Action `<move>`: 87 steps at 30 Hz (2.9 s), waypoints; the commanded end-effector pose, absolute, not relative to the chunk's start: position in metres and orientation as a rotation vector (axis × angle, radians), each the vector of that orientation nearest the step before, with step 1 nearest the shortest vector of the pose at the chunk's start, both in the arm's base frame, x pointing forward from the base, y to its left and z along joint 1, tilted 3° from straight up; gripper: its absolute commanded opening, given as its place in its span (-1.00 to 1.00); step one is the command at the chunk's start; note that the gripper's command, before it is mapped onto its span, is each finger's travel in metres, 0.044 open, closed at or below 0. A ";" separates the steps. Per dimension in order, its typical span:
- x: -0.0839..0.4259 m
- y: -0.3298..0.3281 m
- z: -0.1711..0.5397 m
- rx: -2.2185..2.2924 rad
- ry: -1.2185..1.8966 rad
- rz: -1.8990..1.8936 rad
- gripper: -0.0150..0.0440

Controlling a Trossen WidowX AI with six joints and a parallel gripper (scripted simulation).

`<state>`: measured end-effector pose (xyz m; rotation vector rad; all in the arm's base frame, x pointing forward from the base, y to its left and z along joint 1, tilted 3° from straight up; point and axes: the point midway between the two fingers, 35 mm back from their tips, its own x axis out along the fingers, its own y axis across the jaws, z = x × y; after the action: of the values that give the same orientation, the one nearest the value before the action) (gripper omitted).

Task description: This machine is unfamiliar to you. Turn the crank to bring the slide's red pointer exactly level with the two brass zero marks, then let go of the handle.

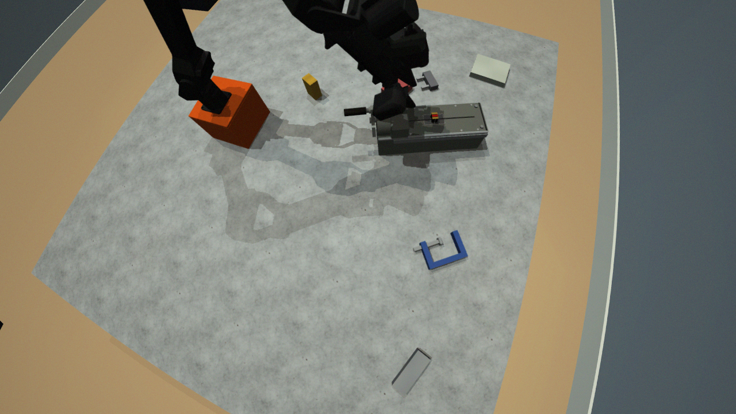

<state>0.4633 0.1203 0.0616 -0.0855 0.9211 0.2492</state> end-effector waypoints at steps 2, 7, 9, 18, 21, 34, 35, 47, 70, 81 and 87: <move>0.463 0.120 0.062 -0.086 0.921 0.249 0.84; 0.463 0.120 0.062 -0.086 0.921 0.249 0.82; 0.463 0.120 0.062 -0.086 0.921 0.249 0.64; 0.463 0.120 0.062 -0.086 0.921 0.249 -0.16; 0.463 0.120 0.062 -0.086 0.921 0.249 -0.42; 0.463 0.120 0.062 -0.086 0.921 0.249 -0.49; 0.463 0.120 0.062 -0.086 0.921 0.249 -0.49; 0.463 0.120 0.062 -0.086 0.921 0.249 -0.22; 0.463 0.120 0.062 -0.086 0.921 0.249 0.29; 0.463 0.120 0.062 -0.086 0.921 0.249 -0.49; 0.463 0.120 0.062 -0.086 0.921 0.249 -0.49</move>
<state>0.4632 0.1203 0.0615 -0.0853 0.9213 0.2493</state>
